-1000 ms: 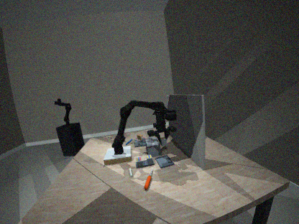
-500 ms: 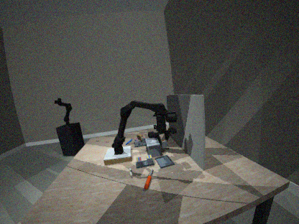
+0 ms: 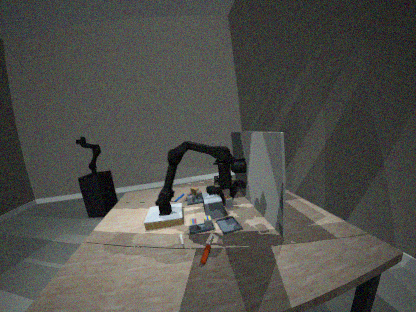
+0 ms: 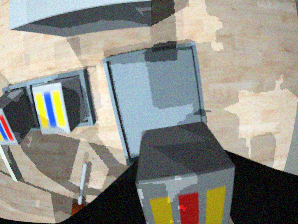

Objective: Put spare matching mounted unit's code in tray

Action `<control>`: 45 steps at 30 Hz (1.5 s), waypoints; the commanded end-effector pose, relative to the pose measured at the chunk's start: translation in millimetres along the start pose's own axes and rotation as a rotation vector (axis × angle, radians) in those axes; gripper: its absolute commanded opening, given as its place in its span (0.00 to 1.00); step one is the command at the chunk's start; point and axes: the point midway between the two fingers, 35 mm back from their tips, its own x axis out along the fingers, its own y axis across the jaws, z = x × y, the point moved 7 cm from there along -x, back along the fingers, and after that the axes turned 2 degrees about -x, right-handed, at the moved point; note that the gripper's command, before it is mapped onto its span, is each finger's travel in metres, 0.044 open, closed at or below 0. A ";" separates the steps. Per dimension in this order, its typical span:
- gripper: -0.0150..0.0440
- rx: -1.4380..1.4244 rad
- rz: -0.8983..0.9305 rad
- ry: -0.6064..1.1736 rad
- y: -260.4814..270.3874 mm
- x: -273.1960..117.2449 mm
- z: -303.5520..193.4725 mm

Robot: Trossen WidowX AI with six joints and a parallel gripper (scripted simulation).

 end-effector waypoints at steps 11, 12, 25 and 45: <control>0.25 0.003 -0.003 -0.003 -0.9 11.2 0.0; 0.25 0.003 -0.003 -0.003 -1.0 12.0 -0.1; 0.25 0.003 -0.003 -0.003 -1.3 22.3 -0.2; 0.25 0.003 -0.003 -0.003 -1.2 38.0 -0.1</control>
